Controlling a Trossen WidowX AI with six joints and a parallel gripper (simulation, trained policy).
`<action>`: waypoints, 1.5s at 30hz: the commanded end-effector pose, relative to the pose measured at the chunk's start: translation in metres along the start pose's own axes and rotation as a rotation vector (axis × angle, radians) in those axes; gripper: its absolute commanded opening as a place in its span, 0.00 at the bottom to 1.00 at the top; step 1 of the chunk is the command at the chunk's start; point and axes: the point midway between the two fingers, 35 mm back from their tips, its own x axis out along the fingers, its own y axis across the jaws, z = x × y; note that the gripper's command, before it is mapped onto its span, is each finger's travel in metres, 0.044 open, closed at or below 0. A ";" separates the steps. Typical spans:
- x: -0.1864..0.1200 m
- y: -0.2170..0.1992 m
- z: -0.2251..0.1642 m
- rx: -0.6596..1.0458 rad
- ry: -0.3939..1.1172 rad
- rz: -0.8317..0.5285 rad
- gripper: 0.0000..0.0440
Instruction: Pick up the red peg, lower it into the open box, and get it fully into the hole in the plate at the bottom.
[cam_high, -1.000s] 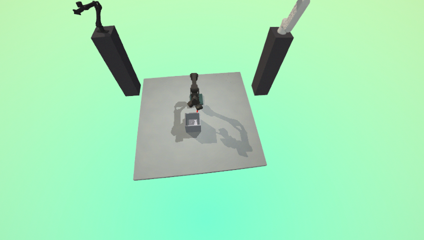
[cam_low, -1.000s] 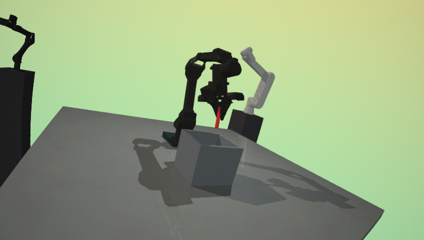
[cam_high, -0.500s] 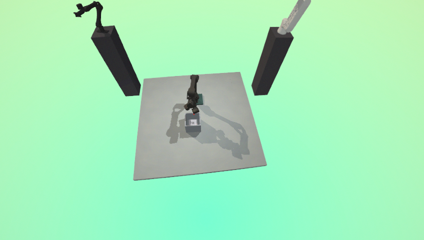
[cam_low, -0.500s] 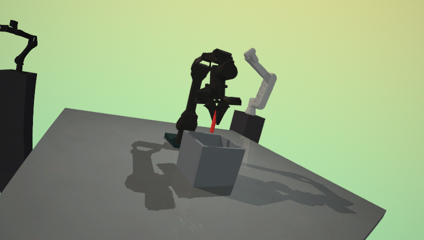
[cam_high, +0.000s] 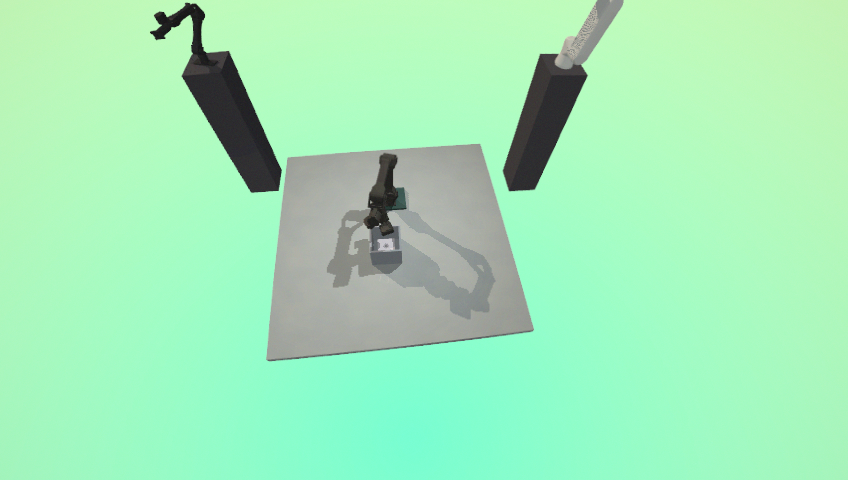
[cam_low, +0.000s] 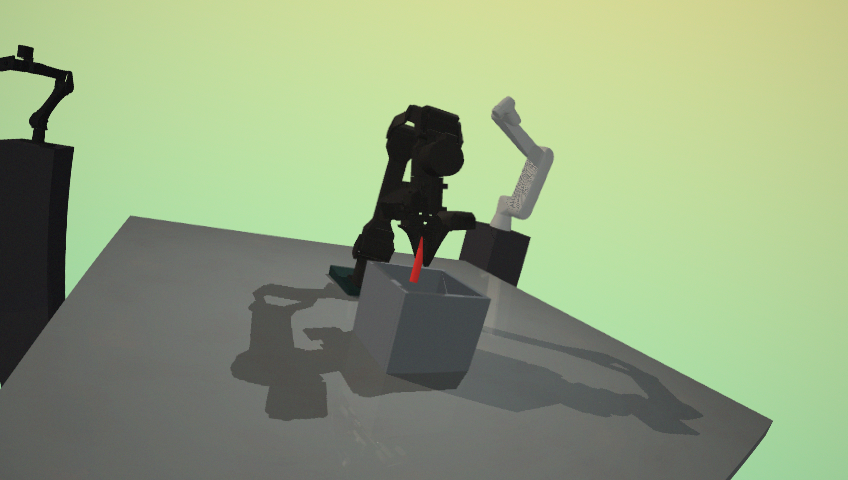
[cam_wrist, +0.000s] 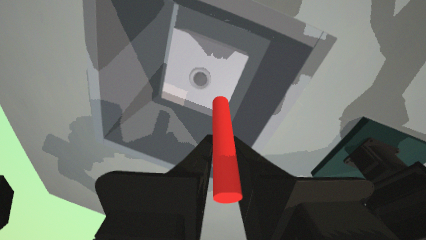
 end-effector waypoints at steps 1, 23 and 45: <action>0.008 0.002 0.005 -0.007 0.015 -0.008 0.00; 0.058 0.019 0.010 -0.096 0.102 -0.015 0.00; 0.106 0.012 0.013 -0.205 0.125 -0.067 0.07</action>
